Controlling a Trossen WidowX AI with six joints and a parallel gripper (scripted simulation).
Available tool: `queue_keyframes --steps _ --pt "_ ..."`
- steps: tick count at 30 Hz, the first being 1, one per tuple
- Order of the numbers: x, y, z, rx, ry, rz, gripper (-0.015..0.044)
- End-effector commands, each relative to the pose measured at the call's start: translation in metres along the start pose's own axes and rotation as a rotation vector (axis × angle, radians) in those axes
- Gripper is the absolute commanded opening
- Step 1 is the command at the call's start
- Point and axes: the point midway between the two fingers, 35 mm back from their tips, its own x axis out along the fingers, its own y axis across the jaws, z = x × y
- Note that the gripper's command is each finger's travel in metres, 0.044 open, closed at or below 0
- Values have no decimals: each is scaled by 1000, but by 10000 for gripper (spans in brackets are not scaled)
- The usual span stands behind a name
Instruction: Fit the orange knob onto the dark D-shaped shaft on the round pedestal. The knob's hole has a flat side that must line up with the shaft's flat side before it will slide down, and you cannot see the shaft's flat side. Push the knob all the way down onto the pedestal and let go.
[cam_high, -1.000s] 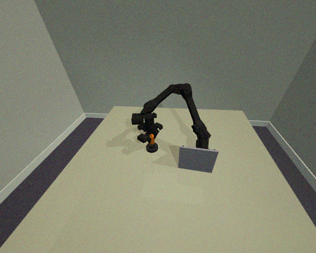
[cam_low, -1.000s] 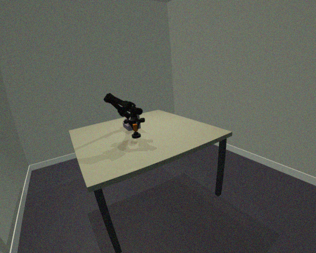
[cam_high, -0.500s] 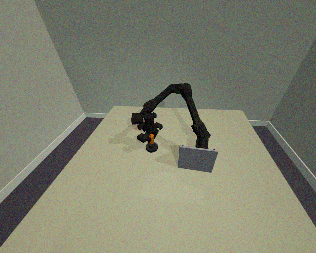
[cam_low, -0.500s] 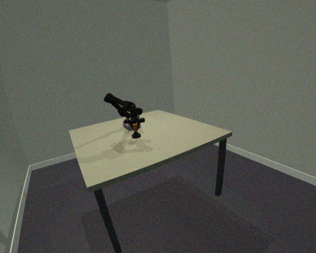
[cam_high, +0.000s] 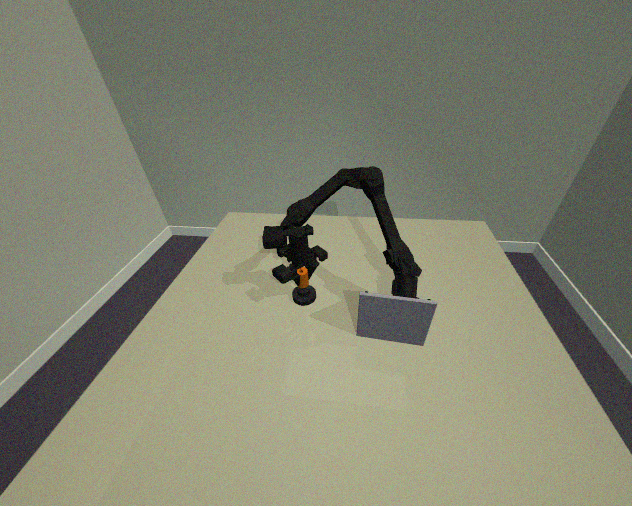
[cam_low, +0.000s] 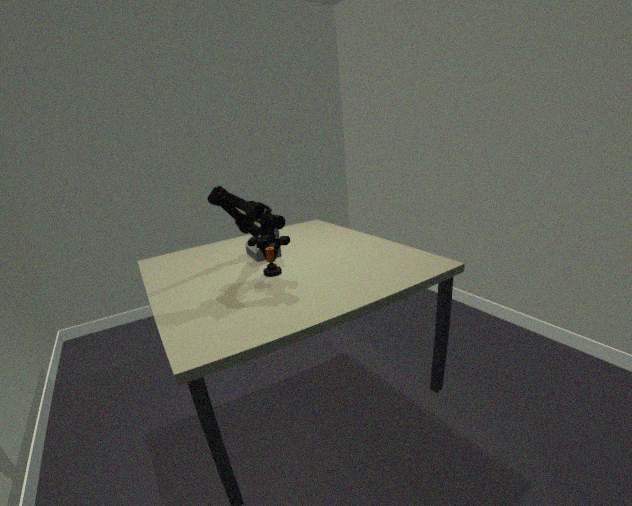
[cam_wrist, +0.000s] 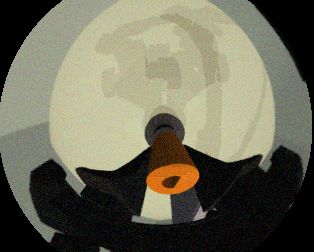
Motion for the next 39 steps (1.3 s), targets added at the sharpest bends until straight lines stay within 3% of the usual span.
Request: queue_keyframes --steps 1,23,30,39 --pt "2 0 -1 45 0 0 0" --pt "-1 0 1 45 0 0 0" --pt "0 1 0 244 0 0 0" --pt "3 0 0 255 0 0 0"
